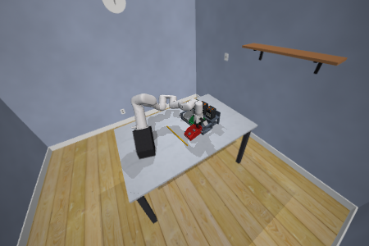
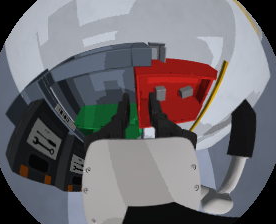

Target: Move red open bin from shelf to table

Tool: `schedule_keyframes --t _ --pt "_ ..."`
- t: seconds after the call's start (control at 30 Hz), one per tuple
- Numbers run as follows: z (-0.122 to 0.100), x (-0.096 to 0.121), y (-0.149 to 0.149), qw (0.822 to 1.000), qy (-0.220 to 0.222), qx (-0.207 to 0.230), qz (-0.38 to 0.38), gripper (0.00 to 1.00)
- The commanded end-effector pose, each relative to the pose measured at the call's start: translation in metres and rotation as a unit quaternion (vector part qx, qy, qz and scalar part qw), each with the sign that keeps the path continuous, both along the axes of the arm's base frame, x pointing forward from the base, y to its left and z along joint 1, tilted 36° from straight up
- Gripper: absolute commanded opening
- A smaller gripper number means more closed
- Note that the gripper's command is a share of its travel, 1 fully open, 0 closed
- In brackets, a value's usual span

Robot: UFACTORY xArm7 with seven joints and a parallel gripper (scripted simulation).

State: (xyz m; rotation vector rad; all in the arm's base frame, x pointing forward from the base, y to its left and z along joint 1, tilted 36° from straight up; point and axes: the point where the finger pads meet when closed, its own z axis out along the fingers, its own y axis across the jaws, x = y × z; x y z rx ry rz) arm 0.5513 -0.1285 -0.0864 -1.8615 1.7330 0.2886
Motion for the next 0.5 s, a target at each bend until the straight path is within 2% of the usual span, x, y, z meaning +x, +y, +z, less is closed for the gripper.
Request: schedule_keyframes --t 0.0,0.37,0.4,0.47 --pt "-0.0003 0.0008 -0.0004 1.000 -0.001 -0.001 -0.001 0.33" --pt "-0.0003 0.0008 -0.0004 1.000 -0.001 -0.001 -0.001 0.33" --pt "-0.0003 0.0007 -0.0005 1.000 -0.001 -0.001 -0.001 0.00" --pt "-0.0003 0.0007 -0.0005 1.000 -0.001 -0.001 -0.001 0.00"
